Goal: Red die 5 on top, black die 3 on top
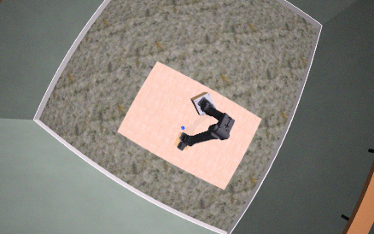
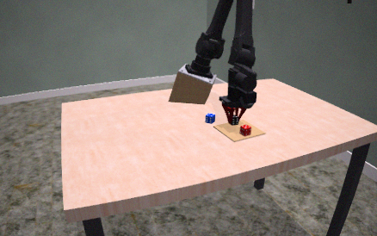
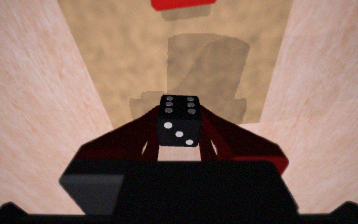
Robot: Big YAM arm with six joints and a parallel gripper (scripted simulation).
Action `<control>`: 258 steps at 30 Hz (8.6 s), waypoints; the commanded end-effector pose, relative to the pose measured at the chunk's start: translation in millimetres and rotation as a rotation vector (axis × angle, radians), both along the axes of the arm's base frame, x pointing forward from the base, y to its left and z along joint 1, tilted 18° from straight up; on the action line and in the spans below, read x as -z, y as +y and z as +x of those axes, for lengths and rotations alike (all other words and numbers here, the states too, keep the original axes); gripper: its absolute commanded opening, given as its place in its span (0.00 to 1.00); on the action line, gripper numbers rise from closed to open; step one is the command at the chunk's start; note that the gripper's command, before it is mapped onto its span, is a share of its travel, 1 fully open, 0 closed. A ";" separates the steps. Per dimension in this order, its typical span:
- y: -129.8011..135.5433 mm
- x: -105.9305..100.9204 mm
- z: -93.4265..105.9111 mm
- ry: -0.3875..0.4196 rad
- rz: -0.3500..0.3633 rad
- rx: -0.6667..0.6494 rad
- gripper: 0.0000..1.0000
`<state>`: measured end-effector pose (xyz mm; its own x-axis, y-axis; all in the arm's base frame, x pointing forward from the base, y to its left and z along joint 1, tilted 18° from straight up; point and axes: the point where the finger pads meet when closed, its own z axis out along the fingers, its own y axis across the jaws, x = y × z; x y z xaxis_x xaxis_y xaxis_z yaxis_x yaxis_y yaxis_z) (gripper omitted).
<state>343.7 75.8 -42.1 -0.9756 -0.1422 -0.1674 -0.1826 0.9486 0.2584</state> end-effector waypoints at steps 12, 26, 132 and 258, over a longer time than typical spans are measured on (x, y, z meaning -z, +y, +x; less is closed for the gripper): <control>-5.6 -1.2 5.2 -0.023 -0.001 0.008 0.25; -4.0 2.4 5.3 -0.015 -0.002 0.007 0.25; -30.2 -83.3 -6.7 -0.002 -0.001 0.005 0.44; -56.9 -184.7 -12.6 -0.029 -0.002 0.008 1.00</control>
